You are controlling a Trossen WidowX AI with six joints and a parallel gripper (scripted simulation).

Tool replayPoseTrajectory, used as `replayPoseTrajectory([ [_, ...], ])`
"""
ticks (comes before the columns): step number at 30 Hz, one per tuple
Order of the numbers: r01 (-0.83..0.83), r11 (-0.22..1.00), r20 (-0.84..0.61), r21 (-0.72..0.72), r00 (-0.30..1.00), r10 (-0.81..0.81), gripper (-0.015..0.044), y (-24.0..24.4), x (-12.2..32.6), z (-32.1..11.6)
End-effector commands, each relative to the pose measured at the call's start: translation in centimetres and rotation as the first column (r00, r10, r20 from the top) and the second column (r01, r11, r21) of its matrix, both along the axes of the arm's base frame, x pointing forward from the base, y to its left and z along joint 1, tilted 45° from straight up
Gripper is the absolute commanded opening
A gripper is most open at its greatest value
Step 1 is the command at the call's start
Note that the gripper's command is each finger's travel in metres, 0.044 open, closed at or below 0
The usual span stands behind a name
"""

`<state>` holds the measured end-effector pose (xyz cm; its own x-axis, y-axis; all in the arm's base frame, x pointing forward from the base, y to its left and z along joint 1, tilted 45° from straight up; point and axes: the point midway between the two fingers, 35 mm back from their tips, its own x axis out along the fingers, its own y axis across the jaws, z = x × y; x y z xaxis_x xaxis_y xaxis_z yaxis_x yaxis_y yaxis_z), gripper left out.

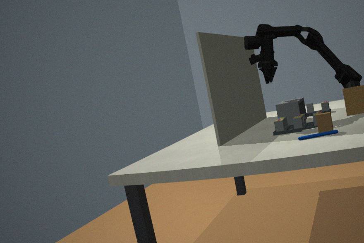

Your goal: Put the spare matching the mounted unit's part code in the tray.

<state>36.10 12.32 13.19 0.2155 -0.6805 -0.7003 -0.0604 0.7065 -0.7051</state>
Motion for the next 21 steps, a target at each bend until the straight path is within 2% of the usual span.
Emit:
replayPoseTrajectory([
  [1,0.065,0.996,-0.002,0.058,0.998,-0.065,0.0440,0.60,0.28,-0.31],
  [21,0.053,0.997,-0.015,0.055,0.999,-0.052,0.0440,0.74,0.25,-0.52],
])
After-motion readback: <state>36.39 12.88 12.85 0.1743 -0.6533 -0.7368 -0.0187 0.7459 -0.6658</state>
